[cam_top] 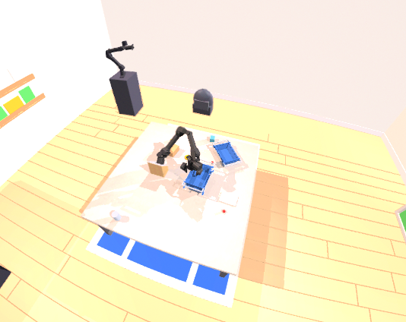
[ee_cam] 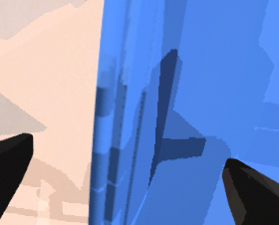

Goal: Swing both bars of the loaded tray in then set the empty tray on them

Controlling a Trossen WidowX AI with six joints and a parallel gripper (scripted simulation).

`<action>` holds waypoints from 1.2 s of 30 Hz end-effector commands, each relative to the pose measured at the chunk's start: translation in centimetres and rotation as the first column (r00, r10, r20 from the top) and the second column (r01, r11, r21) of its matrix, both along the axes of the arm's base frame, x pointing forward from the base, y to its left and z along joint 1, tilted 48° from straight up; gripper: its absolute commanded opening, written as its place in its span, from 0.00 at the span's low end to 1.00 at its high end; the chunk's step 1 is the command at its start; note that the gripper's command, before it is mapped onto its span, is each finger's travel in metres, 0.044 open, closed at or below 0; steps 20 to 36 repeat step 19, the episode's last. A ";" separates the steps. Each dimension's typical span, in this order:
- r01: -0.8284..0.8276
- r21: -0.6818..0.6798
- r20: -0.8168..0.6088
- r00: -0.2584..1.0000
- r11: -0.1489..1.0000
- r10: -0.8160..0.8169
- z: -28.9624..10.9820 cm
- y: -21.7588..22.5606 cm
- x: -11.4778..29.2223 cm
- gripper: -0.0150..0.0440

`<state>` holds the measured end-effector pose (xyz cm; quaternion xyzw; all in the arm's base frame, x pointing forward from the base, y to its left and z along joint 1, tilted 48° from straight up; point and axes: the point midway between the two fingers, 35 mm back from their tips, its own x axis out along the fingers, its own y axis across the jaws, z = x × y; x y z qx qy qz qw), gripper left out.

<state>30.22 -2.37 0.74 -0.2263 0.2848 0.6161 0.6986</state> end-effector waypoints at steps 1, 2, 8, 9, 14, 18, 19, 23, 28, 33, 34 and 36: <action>-0.001 -0.007 0.004 1.000 1.000 0.001 0.9 -1.3 0.2 1.00; -0.001 -0.008 0.003 1.000 1.000 0.001 1.3 -1.7 0.2 1.00; 0.001 -0.011 -0.001 1.000 1.000 -0.001 3.7 -4.5 0.0 1.00; 0.001 -0.011 -0.001 1.000 1.000 -0.001 4.2 -5.0 0.0 1.00; 0.000 -0.008 -0.004 1.000 1.000 0.000 6.4 -7.2 -0.6 1.00; -0.001 -0.006 -0.005 1.000 1.000 0.001 7.1 -7.8 -0.8 1.00; -0.001 -0.006 -0.005 1.000 1.000 0.001 7.1 -7.8 -0.8 1.00; -0.001 -0.006 -0.005 1.000 1.000 0.001 7.1 -7.8 -0.8 1.00; -0.001 -0.006 -0.005 1.000 1.000 0.001 7.1 -7.8 -0.8 1.00; -0.001 -0.006 -0.005 1.000 1.000 0.001 7.1 -7.8 -0.8 1.00; -0.001 -0.006 -0.005 1.000 1.000 0.001 7.1 -7.8 -0.8 1.00; -0.001 -0.006 -0.005 1.000 1.000 0.001 7.1 -7.8 -0.8 1.00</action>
